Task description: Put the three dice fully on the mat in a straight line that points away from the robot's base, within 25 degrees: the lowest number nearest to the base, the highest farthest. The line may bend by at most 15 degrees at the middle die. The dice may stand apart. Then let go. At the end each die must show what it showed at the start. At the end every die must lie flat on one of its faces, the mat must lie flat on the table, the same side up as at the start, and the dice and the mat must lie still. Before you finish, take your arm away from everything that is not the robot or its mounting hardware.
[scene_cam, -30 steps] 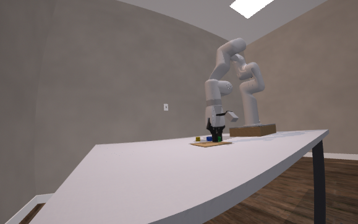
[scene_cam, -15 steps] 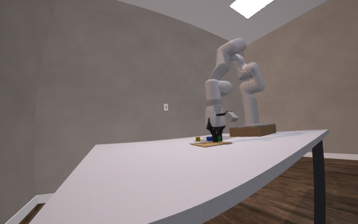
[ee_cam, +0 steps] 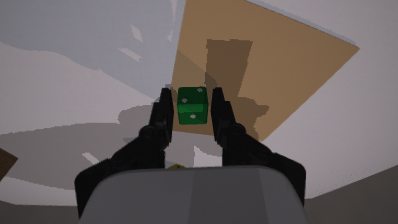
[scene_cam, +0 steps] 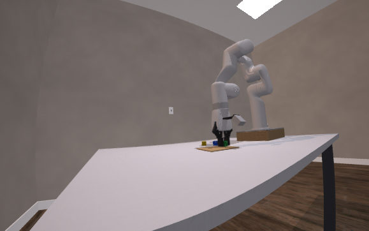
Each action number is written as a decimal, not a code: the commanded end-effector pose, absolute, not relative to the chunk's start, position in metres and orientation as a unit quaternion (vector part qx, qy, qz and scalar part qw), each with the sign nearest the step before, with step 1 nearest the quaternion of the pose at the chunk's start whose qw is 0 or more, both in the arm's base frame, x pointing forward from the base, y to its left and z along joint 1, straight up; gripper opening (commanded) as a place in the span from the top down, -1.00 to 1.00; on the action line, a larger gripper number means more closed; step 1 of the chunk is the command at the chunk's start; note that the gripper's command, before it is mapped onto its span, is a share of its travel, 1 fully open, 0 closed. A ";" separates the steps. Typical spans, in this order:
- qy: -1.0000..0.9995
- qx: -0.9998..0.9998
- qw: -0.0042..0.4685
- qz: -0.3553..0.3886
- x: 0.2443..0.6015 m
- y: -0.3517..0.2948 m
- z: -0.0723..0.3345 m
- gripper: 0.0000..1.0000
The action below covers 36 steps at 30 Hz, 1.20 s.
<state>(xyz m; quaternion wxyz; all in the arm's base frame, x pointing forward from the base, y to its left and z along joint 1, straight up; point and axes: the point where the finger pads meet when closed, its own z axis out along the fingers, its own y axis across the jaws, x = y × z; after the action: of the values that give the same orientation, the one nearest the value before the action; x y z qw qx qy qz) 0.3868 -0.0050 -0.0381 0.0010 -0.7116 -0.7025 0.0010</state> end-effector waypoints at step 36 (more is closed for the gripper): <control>-0.703 -0.712 0.000 0.000 0.388 -0.005 0.051 0.17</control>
<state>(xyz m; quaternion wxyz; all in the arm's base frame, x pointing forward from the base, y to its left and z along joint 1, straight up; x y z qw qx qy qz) 0.3868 -0.0050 0.0445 0.0011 -0.7116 -0.7025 0.0012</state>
